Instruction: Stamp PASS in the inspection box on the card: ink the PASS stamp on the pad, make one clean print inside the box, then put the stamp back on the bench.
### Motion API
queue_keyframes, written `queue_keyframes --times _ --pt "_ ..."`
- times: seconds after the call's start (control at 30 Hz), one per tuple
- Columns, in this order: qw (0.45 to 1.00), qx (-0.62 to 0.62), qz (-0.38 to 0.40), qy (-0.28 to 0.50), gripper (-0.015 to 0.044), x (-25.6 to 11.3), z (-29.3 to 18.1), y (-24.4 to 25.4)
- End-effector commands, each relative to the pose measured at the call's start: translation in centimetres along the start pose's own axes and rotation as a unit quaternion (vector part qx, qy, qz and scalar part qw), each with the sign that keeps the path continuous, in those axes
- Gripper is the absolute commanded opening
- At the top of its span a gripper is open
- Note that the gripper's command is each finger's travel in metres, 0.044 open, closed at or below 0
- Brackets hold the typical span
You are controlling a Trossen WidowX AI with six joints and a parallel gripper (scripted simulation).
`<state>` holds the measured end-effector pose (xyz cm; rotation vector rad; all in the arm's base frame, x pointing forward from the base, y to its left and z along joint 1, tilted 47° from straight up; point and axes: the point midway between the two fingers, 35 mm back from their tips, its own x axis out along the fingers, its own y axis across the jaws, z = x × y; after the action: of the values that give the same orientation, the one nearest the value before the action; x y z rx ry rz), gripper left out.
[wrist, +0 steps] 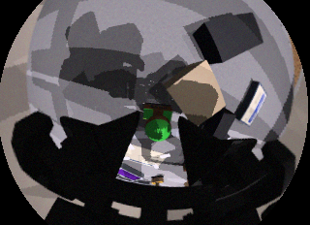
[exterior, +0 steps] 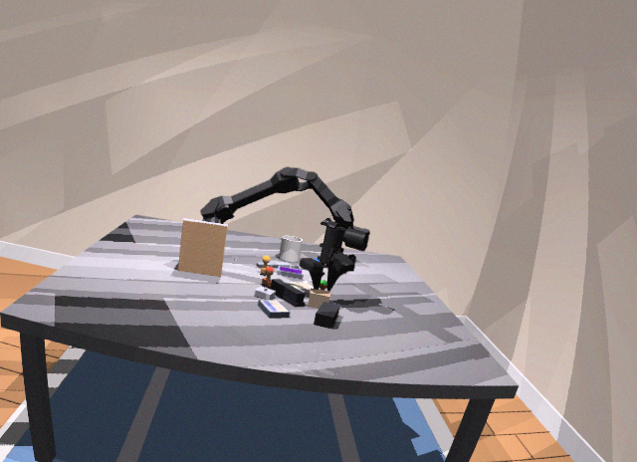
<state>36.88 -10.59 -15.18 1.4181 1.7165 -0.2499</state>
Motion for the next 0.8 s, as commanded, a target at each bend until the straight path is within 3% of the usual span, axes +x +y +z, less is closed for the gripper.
queue_keyframes --times 0.0,0.2,0.77 --pt "1.0 -0.001 0.001 -0.004 0.0263 -2.4 0.5 0.1" --pt "1.0 0.002 0.002 -0.004 0.0263 -11.4 0.3 -0.6" --pt "1.0 0.002 0.002 -0.004 0.0263 -11.7 0.2 -0.6"
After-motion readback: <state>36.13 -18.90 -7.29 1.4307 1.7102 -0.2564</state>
